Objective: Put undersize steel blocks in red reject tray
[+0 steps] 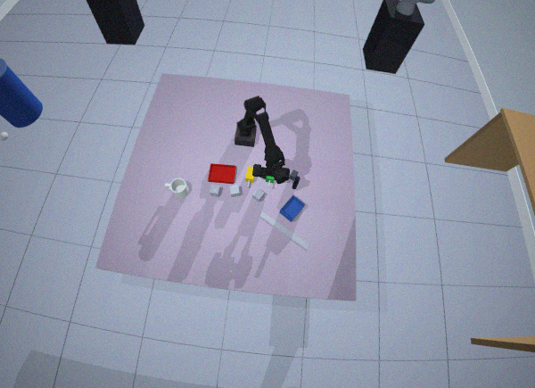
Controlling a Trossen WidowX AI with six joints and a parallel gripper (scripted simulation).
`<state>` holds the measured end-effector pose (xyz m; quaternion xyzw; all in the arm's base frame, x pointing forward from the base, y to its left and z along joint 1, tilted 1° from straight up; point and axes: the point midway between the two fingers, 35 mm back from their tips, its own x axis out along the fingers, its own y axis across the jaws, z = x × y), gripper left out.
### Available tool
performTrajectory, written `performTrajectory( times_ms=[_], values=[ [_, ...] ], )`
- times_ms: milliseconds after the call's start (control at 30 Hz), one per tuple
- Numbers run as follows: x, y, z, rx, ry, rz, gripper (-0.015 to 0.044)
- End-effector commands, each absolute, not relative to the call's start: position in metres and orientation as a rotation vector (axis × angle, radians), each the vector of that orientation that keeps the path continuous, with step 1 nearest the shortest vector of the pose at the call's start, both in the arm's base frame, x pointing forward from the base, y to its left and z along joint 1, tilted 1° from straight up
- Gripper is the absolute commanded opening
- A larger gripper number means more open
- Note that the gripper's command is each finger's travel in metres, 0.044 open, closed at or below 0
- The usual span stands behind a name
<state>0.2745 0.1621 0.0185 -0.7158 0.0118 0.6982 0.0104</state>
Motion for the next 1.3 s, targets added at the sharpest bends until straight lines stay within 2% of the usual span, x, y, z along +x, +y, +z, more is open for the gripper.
performTrajectory(
  times_ms=[0,567,1000,1100,1133,1267],
  values=[
    [0.275,0.162,0.01,-2.24,0.028,2.176,0.0],
    [0.275,0.162,-0.012,-2.24,0.028,2.177,0.0],
    [0.274,0.162,-0.005,-2.234,0.037,2.179,0.0341],
    [0.275,0.163,0.039,-2.238,0.031,2.177,0.042],
    [0.274,0.163,0.055,-2.239,0.029,2.176,0.044],
    [0.273,0.162,0.068,-2.24,0.028,2.176,0.044]
  ],
)
